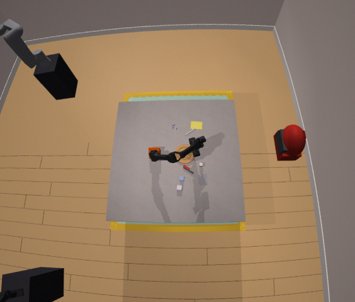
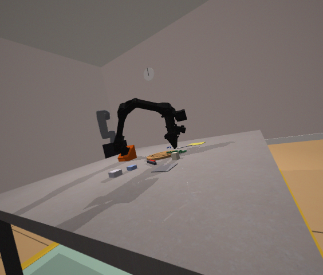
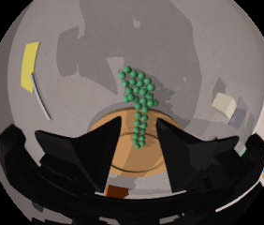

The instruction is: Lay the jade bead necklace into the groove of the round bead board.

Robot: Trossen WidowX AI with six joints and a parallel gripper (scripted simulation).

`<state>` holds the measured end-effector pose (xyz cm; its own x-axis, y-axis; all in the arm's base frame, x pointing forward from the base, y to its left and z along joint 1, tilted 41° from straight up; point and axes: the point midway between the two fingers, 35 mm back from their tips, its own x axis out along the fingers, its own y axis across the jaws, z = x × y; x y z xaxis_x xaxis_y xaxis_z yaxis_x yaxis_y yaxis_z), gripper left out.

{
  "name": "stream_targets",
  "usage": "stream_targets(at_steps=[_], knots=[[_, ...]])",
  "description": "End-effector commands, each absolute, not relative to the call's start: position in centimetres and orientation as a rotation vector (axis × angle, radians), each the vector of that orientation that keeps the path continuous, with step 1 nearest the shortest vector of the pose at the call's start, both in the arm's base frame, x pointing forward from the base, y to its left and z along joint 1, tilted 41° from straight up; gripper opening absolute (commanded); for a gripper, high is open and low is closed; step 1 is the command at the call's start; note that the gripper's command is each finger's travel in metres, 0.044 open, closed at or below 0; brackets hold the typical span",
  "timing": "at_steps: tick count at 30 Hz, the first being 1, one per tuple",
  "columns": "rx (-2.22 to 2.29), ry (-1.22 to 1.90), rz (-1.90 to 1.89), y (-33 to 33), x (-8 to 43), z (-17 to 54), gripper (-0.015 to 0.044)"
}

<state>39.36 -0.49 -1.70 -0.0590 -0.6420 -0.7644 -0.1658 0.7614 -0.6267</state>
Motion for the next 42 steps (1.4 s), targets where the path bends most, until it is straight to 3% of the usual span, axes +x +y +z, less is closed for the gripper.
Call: stream_targets(at_steps=[1,13,21,42], knots=[[-0.672,1.618,-0.436,-0.9,39.1,-2.3,0.02],[-0.674,1.618,-0.436,-1.9,39.1,-3.3,0.02],[-0.662,1.615,-0.44,-1.8,39.3,-3.1,0.0],[-0.662,1.615,-0.44,-1.8,39.3,-3.1,0.0]])
